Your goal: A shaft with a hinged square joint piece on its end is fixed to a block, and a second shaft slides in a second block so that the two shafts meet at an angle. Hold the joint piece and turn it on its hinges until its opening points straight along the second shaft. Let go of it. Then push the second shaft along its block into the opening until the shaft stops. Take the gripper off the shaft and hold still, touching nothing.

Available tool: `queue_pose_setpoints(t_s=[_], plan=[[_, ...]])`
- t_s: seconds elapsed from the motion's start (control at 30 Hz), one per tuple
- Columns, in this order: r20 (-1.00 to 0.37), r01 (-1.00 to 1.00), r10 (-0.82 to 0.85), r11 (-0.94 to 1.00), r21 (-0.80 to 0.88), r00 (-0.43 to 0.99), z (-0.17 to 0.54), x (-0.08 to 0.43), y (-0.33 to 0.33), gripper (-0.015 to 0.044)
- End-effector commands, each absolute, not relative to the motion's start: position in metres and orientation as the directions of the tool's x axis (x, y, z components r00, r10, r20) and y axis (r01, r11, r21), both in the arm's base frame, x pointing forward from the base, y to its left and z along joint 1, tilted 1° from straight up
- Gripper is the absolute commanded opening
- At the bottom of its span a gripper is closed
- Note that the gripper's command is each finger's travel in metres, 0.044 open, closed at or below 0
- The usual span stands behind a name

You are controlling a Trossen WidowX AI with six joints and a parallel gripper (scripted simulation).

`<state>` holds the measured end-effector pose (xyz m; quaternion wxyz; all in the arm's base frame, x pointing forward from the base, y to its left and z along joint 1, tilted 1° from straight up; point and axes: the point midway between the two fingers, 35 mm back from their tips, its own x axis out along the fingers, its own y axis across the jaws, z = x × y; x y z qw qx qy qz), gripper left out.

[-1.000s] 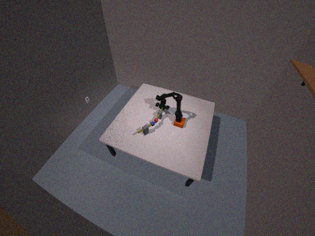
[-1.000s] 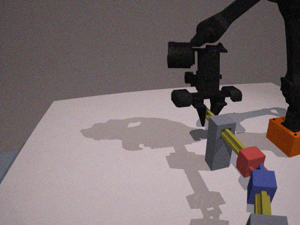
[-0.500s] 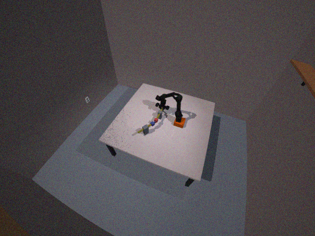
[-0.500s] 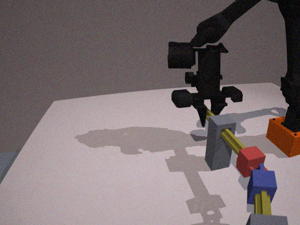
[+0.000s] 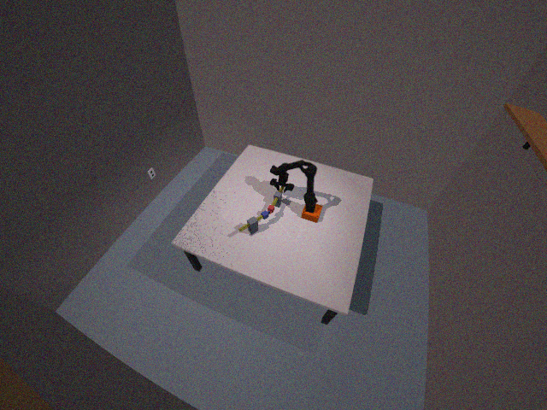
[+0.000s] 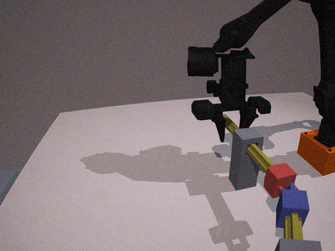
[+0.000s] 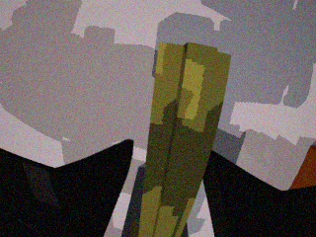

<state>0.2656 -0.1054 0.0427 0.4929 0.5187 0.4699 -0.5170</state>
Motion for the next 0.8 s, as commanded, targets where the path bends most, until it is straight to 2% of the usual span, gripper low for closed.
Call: queue_pose_setpoints(t_s=[0.0,0.13,0.17,0.6,0.77], plan=[[-0.999,0.997,-0.021,-0.07,0.025,0.024,0.043,0.266,-0.105,0.0329],[-0.999,0.997,-0.021,-0.07,0.025,0.024,0.043,0.266,-0.105,0.0434],[-0.999,0.997,-0.021,-0.07,0.025,0.024,0.043,0.266,-0.105,0.044],[-0.999,0.997,-0.021,-0.07,0.025,0.024,0.043,0.266,-0.105,0.044],[-0.999,0.997,-0.02,-0.072,0.027,0.025,0.072,0.265,-0.105,0.044]])
